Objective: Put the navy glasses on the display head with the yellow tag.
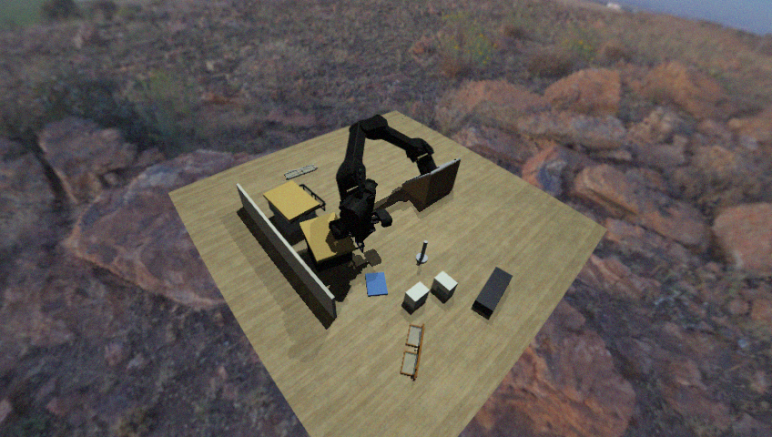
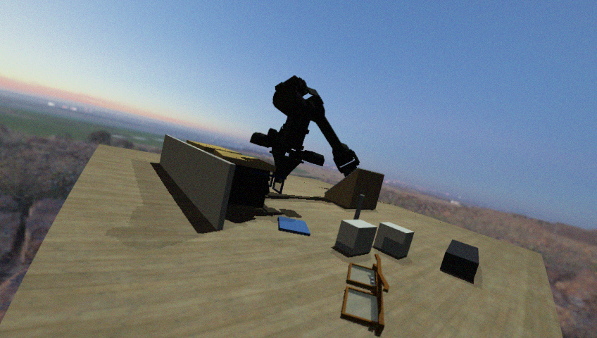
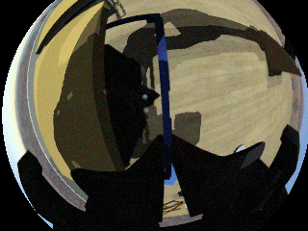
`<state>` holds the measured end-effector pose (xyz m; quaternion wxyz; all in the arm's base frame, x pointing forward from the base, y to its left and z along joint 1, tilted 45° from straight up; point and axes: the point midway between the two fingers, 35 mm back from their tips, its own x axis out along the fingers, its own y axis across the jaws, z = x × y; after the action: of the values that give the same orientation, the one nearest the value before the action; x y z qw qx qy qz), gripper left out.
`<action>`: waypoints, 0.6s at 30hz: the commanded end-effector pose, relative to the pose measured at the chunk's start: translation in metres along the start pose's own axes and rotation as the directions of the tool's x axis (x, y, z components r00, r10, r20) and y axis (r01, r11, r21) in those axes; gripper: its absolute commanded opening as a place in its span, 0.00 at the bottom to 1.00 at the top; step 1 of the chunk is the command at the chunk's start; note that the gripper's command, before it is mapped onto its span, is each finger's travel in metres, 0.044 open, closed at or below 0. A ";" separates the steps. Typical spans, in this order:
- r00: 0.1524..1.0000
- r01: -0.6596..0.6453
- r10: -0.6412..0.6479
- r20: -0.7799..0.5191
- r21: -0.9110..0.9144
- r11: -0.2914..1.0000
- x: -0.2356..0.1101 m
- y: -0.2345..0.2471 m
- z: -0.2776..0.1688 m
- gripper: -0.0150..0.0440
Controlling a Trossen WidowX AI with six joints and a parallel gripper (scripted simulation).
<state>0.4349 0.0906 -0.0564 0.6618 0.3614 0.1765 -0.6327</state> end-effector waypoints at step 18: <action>1.000 0.000 0.000 0.000 0.000 1.000 0.003 0.000 0.000 0.44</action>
<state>0.4352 0.0883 -0.0587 0.6617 0.3613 0.1764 -0.6328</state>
